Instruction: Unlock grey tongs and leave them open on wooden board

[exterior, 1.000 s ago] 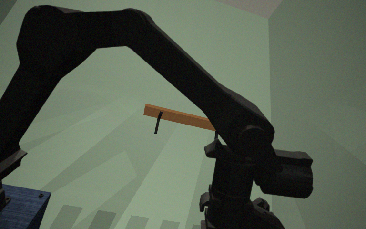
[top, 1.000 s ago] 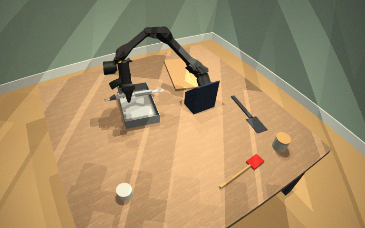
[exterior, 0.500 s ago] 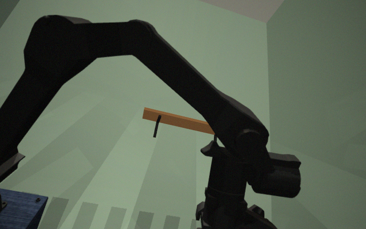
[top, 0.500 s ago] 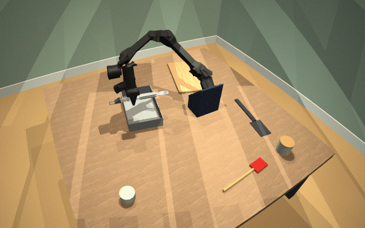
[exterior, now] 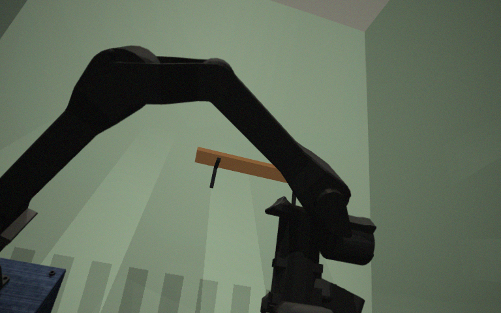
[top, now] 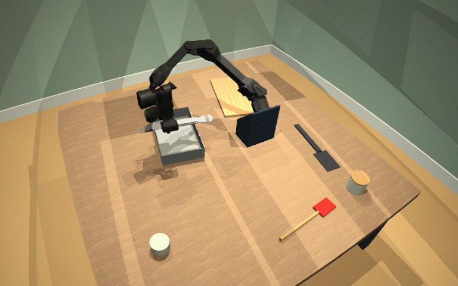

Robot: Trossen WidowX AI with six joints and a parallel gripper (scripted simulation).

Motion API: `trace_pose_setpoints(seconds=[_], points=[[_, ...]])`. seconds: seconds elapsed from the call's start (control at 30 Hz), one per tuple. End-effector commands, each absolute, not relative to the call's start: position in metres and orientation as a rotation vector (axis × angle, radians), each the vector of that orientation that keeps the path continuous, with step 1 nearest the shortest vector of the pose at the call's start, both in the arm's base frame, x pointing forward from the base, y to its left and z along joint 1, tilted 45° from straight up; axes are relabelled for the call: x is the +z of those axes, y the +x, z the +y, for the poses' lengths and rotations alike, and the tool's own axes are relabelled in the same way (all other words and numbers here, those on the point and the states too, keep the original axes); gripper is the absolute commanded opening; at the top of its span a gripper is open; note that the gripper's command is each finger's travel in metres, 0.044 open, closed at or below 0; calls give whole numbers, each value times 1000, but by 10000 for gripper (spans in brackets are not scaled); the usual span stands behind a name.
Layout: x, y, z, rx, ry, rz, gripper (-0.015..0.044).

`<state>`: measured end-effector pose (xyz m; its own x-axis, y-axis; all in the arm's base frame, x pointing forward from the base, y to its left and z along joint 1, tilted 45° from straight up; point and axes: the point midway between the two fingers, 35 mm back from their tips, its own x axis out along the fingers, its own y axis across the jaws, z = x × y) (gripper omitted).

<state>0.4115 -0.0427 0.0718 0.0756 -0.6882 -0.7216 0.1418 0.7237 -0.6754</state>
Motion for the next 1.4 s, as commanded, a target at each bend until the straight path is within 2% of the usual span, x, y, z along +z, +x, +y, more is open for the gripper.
trace_pose_setpoints(seconds=[0.0,0.27,0.57,1.37], points=[[71,412,-43,-684,-517,1355,-150],[78,410,-48,-689,-492,1348,-150],[120,390,-79,-766,-374,1299,-150],[219,299,-150,-988,-69,1124,-150]])
